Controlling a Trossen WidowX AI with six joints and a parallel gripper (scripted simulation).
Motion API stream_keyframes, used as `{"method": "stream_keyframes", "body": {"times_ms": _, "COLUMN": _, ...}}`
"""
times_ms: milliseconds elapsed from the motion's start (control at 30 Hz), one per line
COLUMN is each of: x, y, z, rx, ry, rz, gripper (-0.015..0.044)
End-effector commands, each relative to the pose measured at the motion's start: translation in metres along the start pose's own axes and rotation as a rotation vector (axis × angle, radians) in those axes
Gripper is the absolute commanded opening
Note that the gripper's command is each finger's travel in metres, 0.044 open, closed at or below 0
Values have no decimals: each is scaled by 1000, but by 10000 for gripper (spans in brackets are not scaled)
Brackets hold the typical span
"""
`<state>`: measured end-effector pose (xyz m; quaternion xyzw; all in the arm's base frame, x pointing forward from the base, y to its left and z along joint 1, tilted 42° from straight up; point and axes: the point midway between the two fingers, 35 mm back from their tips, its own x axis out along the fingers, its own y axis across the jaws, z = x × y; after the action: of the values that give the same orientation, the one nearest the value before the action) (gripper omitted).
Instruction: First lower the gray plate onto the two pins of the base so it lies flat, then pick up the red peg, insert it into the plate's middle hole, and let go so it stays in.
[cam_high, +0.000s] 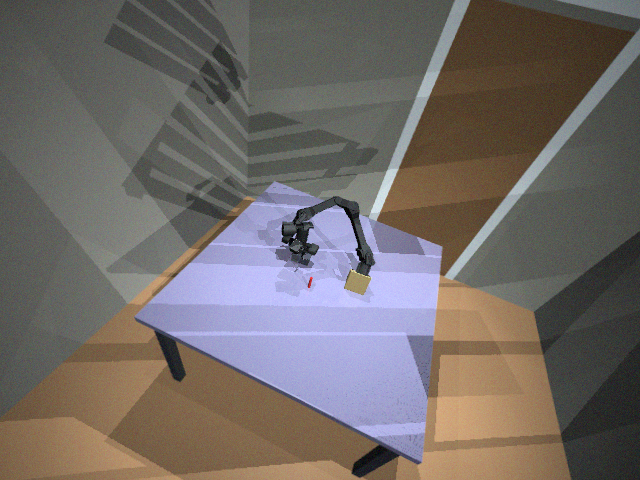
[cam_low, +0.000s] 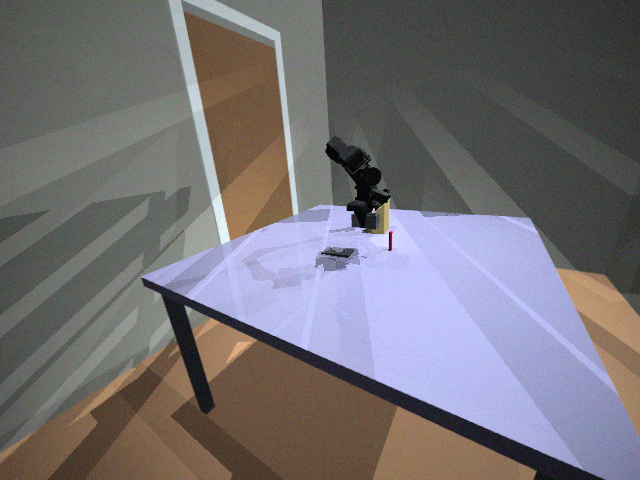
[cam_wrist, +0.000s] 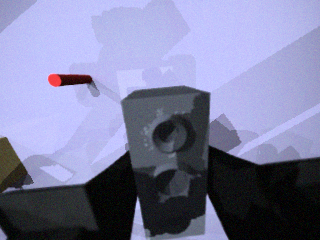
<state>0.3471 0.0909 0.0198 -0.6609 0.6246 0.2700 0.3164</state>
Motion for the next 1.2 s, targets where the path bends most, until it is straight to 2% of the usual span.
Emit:
{"method": "stream_keyframes", "body": {"times_ms": 0, "x": 4, "y": -2, "z": -10, "rx": -7, "ry": -5, "rz": -3, "gripper": 0}}
{"method": "stream_keyframes", "body": {"times_ms": 1167, "x": 62, "y": -2, "z": -107, "rx": -91, "ry": 0, "rz": -5, "gripper": 0}}
